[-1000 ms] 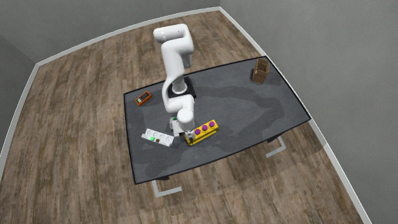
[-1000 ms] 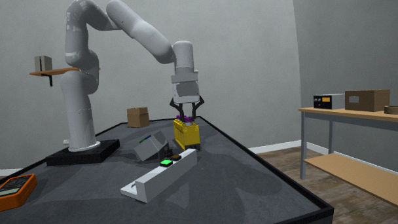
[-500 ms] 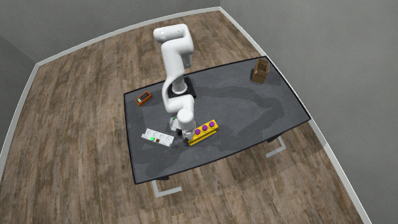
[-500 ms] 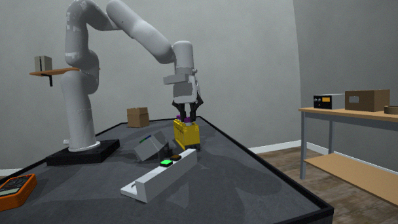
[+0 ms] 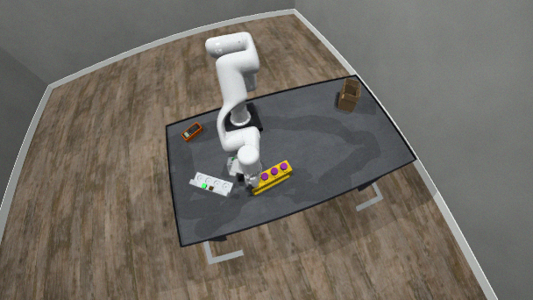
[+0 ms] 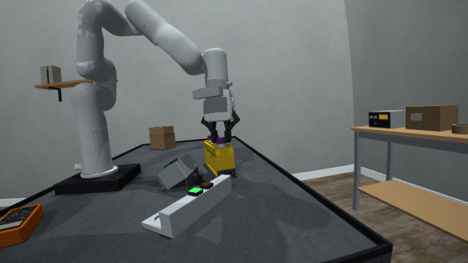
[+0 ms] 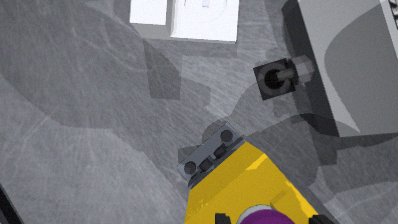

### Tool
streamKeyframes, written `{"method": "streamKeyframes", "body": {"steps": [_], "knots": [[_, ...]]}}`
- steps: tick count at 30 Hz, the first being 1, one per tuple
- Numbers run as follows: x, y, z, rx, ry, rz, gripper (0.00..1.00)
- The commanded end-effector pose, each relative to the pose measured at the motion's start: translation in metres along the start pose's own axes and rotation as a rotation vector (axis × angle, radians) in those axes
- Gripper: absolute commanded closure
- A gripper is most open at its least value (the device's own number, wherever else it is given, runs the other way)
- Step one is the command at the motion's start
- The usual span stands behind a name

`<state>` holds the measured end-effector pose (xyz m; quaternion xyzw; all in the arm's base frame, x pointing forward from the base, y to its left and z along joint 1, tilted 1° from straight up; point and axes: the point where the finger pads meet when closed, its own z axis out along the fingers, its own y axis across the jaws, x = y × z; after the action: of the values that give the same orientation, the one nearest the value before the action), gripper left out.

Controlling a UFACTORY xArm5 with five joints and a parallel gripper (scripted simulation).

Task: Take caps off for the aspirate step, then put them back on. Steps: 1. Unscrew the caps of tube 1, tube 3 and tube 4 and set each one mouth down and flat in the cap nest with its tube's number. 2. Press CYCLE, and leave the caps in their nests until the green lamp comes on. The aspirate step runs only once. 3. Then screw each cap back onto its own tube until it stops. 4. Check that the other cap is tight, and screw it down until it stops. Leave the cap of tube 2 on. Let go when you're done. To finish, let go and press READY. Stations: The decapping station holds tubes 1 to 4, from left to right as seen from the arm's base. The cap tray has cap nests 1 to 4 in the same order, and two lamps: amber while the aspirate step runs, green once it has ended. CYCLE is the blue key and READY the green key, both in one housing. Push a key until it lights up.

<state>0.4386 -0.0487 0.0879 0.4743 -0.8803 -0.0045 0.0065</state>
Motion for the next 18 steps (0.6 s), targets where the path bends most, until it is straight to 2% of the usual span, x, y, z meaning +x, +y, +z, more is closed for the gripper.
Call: {"method": "streamKeyframes", "body": {"steps": [1,7,9,11,18], "knots": [[-0.0005,-0.0011,-0.0017,0.002,-0.004,-0.279,0.54],[-0.0005,-0.0011,-0.0017,0.003,-0.004,-0.571,0.54],[-0.0005,-0.0011,-0.0017,0.003,-0.004,-0.571,0.54],[-0.0005,-0.0011,-0.0017,0.003,-0.004,-0.754,0.54],[-0.0005,-0.0011,-0.0017,0.004,-0.003,-1.081,0.54]]}}
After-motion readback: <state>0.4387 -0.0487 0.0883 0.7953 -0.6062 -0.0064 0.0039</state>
